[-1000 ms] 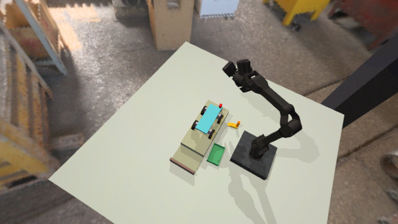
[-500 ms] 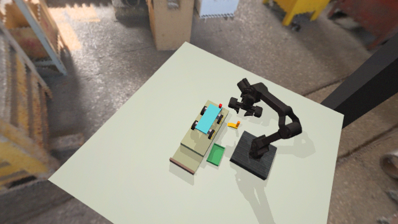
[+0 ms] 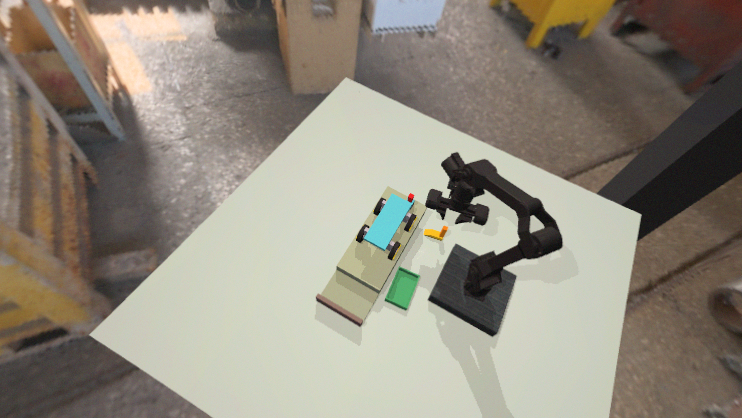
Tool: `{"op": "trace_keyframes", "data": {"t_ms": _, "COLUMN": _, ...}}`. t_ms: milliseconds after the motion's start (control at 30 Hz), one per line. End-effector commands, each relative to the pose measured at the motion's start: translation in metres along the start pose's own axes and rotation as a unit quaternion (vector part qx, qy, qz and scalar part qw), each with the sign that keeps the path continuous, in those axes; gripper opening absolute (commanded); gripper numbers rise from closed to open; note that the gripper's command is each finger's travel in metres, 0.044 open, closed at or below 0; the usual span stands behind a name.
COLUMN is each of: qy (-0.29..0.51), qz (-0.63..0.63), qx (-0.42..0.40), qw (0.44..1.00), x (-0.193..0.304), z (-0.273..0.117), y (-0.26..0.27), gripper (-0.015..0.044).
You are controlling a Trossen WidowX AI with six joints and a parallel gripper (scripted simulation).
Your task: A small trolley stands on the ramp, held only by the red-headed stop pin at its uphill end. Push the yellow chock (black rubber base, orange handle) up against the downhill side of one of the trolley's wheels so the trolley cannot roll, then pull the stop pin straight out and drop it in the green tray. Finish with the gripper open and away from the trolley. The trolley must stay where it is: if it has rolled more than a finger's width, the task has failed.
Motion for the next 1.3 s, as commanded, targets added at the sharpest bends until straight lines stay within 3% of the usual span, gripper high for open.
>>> {"op": "trace_keyframes", "data": {"t_ms": 0, "qy": 0.002, "qz": -0.001, "qx": 0.0, "qw": 1.0, "x": 0.001, "z": 0.014, "y": -0.001, "gripper": 0.019}}
{"op": "trace_keyframes", "data": {"t_ms": 1267, "qy": 0.002, "qz": -0.001, "qx": 0.0, "qw": 1.0, "x": 0.002, "z": 0.064, "y": -0.001, "gripper": 0.019}}
Point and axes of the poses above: the point midway between the two fingers, 35 mm back from their tips, its own z axis out along the fingers, its own y axis across the jaws, x = y × z, the point moved 6 cm from there along -z, back along the fingers, and after that the axes turned 7 degrees about z, right-handed, at the moved point
